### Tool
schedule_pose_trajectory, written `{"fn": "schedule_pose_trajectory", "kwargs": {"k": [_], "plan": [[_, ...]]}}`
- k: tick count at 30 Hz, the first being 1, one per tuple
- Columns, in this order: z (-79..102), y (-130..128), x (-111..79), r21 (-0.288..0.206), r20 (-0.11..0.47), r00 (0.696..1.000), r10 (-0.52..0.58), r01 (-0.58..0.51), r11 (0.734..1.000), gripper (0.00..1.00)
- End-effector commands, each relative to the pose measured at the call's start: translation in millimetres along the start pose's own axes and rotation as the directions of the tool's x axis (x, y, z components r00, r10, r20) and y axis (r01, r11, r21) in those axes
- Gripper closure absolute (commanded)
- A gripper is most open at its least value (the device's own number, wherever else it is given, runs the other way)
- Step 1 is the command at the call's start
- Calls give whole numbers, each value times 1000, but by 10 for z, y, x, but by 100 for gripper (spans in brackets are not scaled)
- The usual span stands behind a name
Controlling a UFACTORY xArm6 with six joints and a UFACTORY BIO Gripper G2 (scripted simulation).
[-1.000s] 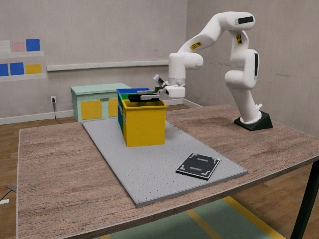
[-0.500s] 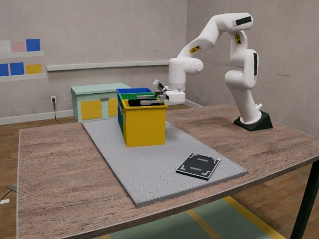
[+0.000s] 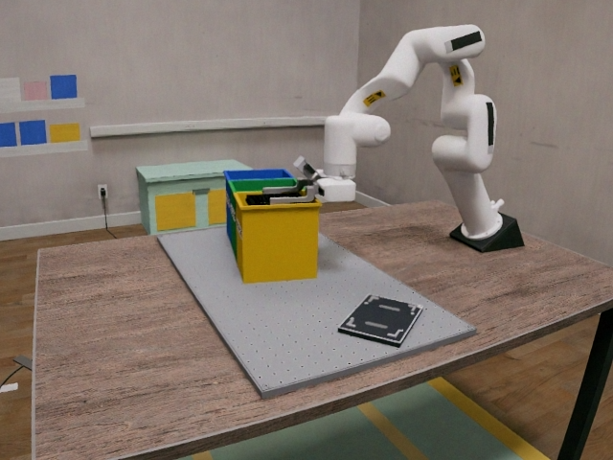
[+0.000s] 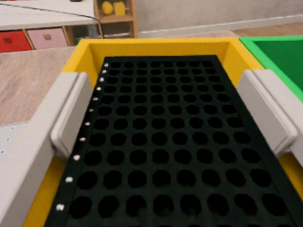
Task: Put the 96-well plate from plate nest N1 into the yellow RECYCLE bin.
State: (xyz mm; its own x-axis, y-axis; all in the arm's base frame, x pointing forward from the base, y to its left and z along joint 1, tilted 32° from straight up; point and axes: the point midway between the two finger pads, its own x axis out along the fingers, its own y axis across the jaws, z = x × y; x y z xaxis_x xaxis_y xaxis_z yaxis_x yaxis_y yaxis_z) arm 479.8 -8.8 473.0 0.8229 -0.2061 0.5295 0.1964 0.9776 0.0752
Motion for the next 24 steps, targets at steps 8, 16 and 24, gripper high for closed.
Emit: {"fn": "schedule_pose_trajectory", "kwargs": {"k": [8,16,24], "plan": [[20,2,11,1,4,1000,0,0,1000,100],[20,2,11,1,4,1000,0,0,1000,82],[21,2,11,1,4,1000,0,0,1000,82]]}}
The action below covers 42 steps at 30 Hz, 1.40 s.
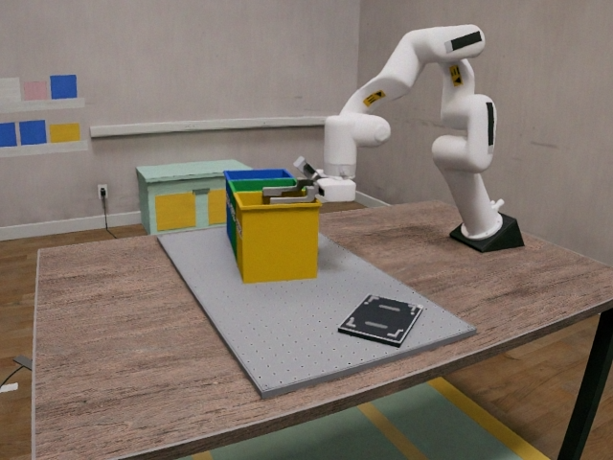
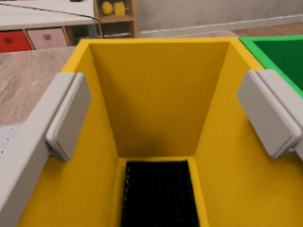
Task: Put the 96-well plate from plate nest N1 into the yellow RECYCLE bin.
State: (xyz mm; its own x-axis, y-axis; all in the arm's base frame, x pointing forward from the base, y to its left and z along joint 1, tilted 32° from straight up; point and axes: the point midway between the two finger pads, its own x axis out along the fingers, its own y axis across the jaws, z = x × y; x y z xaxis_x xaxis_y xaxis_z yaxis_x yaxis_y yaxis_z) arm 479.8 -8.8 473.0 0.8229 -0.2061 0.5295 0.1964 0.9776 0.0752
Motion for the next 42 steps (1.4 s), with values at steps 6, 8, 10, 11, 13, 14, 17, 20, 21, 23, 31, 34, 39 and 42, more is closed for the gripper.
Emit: {"fn": "schedule_pose_trajectory", "kwargs": {"k": [6,8,10,11,13,14,17,20,21,23,31,34,39,42], "plan": [[21,2,11,1,4,1000,0,0,1000,82],[21,2,11,1,4,1000,0,0,1000,82],[21,2,11,1,4,1000,0,0,1000,82],[21,2,11,1,4,1000,0,0,1000,82],[21,2,11,1,4,1000,0,0,1000,82],[21,2,11,1,4,1000,0,0,1000,82],[21,2,11,1,4,1000,0,0,1000,82],[36,2,11,1,4,1000,0,0,1000,82],[54,2,11,1,4,1000,0,0,1000,82],[87,2,11,1,4,1000,0,0,1000,82],[188,2,11,1,4,1000,0,0,1000,82],[238,2,11,1,4,1000,0,0,1000,82],[321,2,10,1,4,1000,0,0,1000,82],[350,2,10,1,4,1000,0,0,1000,82]]}}
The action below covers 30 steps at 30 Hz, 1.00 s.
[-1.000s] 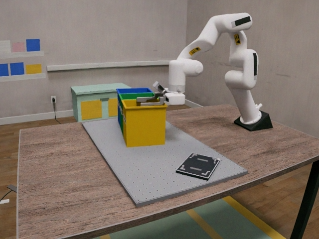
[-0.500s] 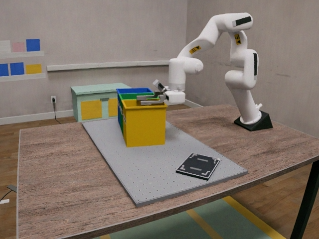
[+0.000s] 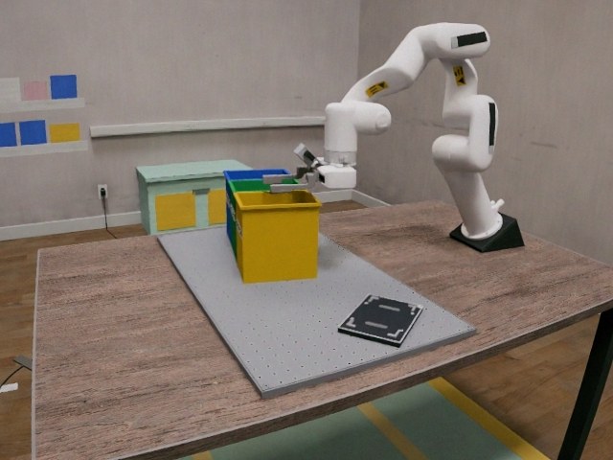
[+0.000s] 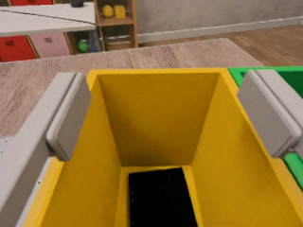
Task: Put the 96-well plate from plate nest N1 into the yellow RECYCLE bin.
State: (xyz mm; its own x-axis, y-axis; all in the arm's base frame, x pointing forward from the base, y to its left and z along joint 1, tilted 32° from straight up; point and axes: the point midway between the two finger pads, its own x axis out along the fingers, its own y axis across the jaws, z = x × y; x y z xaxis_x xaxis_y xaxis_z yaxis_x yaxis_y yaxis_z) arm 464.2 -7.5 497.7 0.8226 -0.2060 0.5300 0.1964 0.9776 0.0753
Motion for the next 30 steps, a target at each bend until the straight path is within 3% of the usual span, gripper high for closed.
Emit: {"fn": "schedule_pose_trajectory", "kwargs": {"k": [1,8,15,19,30], "plan": [[57,2,10,1,4,1000,0,0,1000,82],[57,2,10,1,4,1000,0,0,1000,82],[227,-5,-298,0,4,975,223,-223,975,82],[275,-6,-385,0,4,975,223,-223,975,82],[541,-18,-867,0,4,975,223,-223,975,82]]}}
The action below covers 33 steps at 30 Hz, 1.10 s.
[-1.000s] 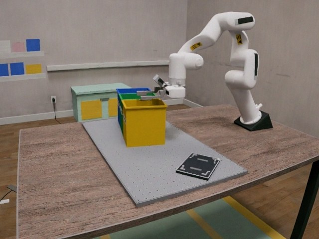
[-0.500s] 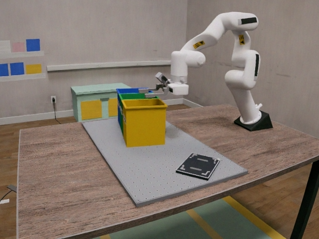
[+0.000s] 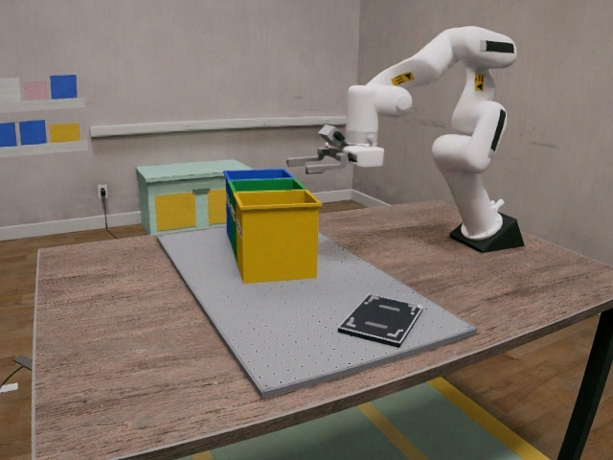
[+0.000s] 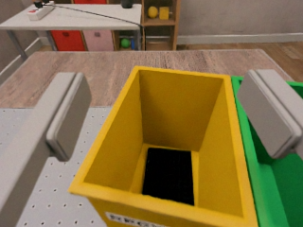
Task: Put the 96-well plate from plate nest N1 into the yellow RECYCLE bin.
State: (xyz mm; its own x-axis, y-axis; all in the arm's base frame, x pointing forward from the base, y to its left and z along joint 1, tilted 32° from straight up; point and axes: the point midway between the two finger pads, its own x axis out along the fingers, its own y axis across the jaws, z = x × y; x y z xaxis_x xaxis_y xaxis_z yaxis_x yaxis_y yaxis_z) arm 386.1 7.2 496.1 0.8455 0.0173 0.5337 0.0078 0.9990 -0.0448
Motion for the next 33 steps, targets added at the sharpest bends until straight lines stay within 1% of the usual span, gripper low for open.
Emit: {"fn": "schedule_pose_trajectory", "kwargs": {"k": [1,4,6,12,33], "plan": [[156,43,-225,0,3,1000,0,0,1000,82],[228,69,-354,0,3,1000,0,0,1000,82],[228,69,-354,0,3,1000,0,0,1000,82],[369,120,-604,0,3,1000,0,0,1000,82],[369,120,-604,0,3,1000,0,0,1000,82]]}}
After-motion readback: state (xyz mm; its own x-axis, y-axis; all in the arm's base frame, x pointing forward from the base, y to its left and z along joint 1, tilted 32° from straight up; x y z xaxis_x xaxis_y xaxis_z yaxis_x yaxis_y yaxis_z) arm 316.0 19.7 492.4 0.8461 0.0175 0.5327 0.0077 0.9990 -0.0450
